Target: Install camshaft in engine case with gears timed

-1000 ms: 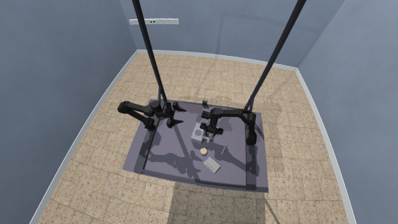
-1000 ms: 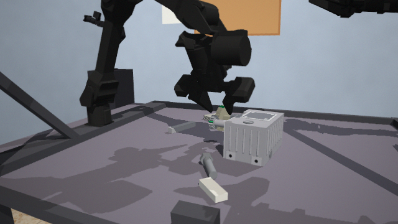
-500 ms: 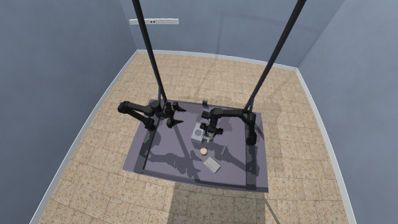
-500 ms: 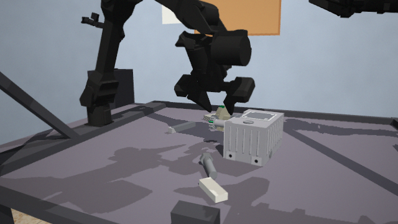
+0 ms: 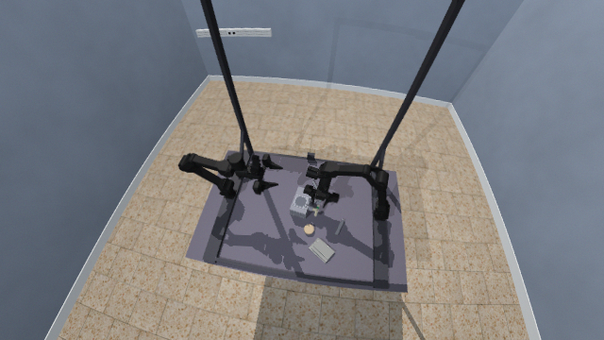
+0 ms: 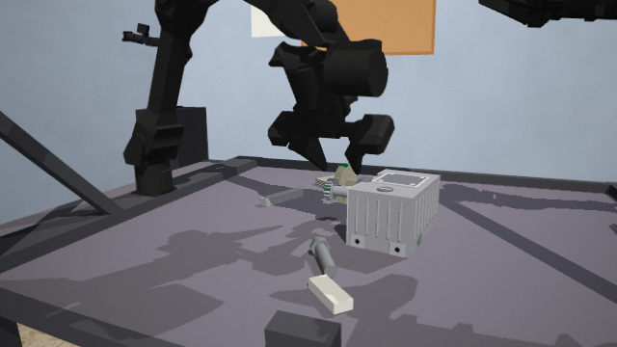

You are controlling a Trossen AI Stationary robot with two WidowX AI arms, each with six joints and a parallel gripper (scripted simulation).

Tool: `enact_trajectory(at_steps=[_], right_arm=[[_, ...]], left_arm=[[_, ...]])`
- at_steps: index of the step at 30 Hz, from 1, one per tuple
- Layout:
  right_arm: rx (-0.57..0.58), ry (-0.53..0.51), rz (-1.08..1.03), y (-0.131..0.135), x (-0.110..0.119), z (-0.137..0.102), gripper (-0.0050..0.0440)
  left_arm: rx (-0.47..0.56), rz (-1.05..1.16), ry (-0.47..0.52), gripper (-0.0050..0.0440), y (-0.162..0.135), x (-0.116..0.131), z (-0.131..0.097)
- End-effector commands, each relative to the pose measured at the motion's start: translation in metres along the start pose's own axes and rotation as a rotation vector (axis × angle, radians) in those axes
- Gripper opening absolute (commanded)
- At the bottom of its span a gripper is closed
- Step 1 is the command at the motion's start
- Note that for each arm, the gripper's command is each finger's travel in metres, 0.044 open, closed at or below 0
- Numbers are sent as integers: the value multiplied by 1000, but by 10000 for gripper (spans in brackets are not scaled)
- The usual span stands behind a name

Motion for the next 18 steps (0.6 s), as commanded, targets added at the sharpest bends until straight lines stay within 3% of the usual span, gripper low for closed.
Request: enact_trajectory(at_steps=[1,2,3,4,14,18], right_arm=[[-8,-33,2,2,-13,-1,400],[-8,-33,2,2,-13,-1,400],[-8,-33,2,2,-13,-1,400],[-8,-33,2,2,-13,-1,400],[-8,-33,2,2,-13,-1,400],[-8,-33,2,2,-13,-1,400]], left_arm=[[18,-22,-7,276,-1,-7,-5],[18,-22,-7,276,-1,-7,-5],[41,-34,-10,276,-1,-11,-26],[44,-35,-9,276,-1,-11,-31],[20,-23,-3,276,-2,-7,-65],[5,-16,-5,276,1,-6,-53]])
Point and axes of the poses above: on each arm, the point midway between the two fingers, 35 mm back from their tips, its own z axis out along the fingers, its own y axis across the jaws, x = y × z, the point moved 5 cm from there along -z, back along the fingers, and after that the axes turned 13 degrees about z, right-handed, at the moved point
